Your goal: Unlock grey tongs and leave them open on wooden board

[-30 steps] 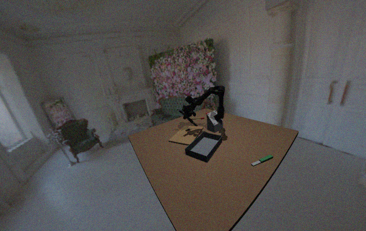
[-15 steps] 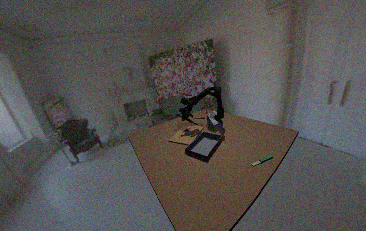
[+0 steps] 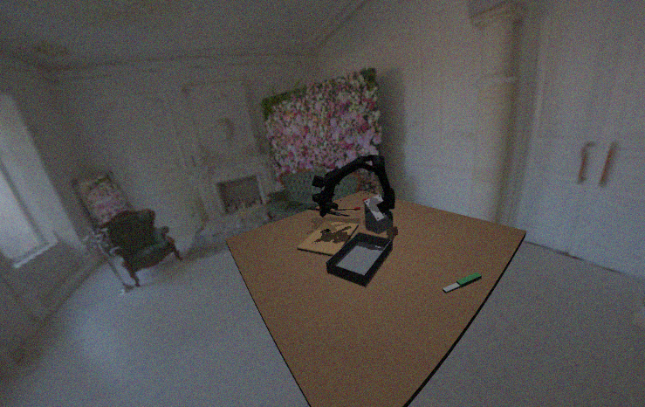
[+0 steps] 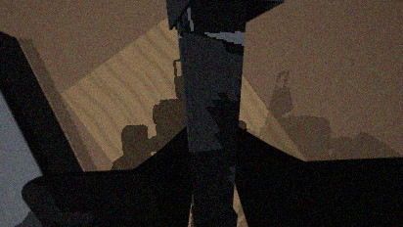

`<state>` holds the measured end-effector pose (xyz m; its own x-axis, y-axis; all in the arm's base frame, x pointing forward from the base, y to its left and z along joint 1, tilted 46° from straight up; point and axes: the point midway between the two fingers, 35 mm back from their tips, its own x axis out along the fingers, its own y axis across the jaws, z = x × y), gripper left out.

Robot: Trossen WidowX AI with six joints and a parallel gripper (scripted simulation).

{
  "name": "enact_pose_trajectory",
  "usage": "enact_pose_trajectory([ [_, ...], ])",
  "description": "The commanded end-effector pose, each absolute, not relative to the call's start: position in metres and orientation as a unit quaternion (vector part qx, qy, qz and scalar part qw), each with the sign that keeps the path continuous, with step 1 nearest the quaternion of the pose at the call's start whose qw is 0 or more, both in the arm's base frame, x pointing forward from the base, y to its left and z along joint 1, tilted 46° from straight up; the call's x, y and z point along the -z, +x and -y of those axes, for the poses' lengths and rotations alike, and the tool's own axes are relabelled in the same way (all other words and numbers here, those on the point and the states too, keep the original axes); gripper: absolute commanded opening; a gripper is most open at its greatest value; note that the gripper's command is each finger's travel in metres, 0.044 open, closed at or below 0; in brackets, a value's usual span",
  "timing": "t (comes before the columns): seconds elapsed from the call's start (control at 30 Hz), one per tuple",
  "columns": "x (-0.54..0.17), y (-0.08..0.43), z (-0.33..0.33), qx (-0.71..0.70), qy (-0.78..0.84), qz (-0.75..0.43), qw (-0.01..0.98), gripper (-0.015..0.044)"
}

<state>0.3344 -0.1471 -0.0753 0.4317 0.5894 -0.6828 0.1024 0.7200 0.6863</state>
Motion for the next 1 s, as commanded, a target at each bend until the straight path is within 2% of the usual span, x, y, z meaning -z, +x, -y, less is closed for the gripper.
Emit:
enact_pose_trajectory([
  [0.0, 0.077, 0.338, 0.148, -0.167, 0.329, -0.528, 0.765, -0.015],
  [0.73, 0.069, 0.334, 0.124, -0.253, 0.282, -0.649, 0.66, -0.015],
  [0.97, 0.067, 0.333, 0.123, -0.26, 0.279, -0.656, 0.652, -0.015],
])
